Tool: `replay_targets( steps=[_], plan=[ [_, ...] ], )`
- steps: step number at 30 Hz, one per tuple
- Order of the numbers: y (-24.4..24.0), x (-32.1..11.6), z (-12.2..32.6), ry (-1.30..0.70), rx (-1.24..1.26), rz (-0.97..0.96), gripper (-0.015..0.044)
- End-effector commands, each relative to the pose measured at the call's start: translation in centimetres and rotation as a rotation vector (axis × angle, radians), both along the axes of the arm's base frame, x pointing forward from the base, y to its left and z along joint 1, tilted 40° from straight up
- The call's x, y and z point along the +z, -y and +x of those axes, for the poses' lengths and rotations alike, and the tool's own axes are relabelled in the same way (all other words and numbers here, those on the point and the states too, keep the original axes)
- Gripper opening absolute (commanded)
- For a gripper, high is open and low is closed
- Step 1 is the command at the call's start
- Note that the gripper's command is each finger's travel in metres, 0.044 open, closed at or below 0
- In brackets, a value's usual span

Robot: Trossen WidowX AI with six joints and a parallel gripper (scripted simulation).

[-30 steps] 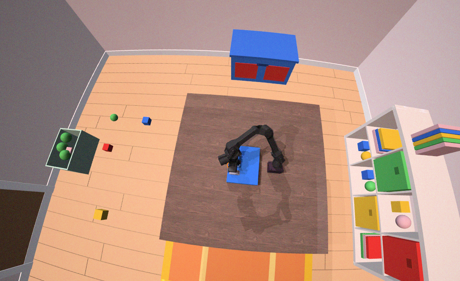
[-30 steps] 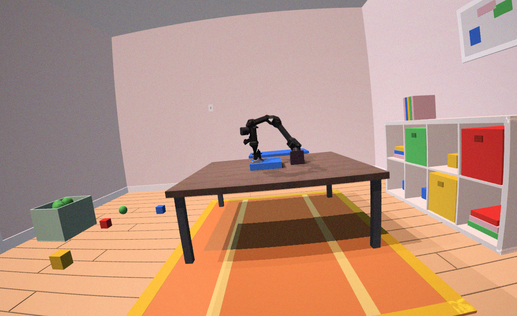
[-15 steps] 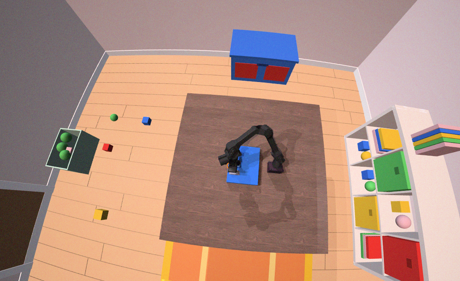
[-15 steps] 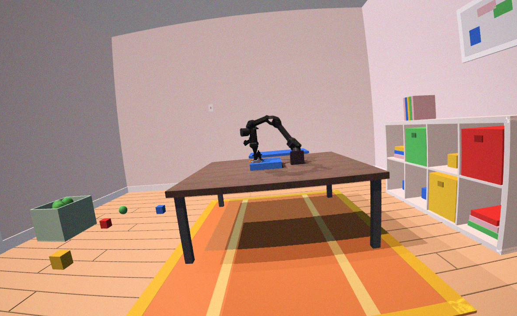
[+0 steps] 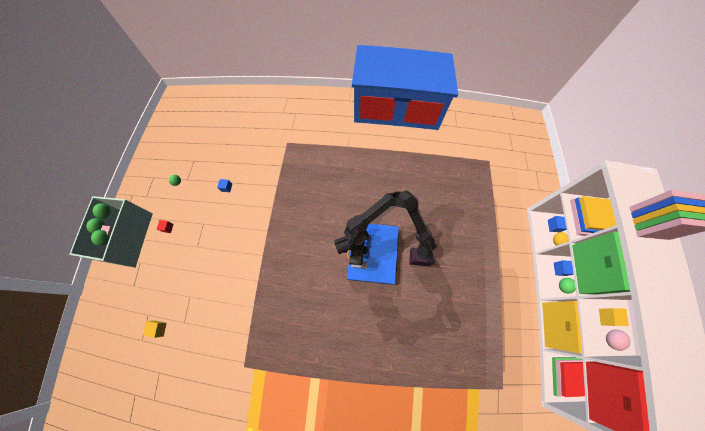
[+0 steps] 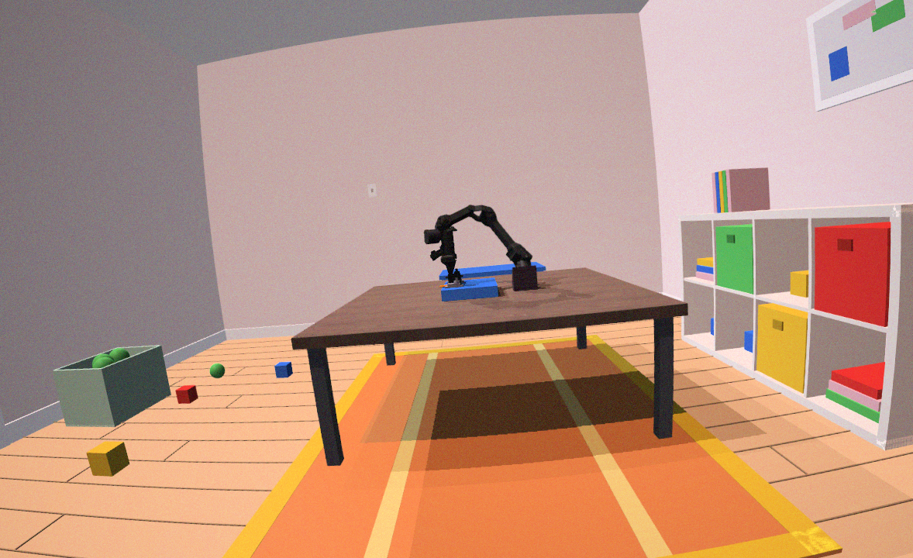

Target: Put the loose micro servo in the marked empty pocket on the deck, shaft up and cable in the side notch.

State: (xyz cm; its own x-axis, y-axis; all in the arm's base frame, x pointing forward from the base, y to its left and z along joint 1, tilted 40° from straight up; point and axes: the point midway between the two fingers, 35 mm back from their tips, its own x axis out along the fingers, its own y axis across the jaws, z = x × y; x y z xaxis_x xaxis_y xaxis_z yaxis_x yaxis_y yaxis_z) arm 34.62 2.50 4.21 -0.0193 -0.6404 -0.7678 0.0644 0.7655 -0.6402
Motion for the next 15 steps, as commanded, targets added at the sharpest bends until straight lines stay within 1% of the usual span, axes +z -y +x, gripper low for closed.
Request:
replay_targets(
  steps=[1, 15],
  plan=[
    [0.2, -0.3, 0.0, -0.003, 0.005, -0.001, 0.0000],
    [1.2, -1.4, 0.0, -0.002, 0.005, -0.002, 0.0000]
  ],
)
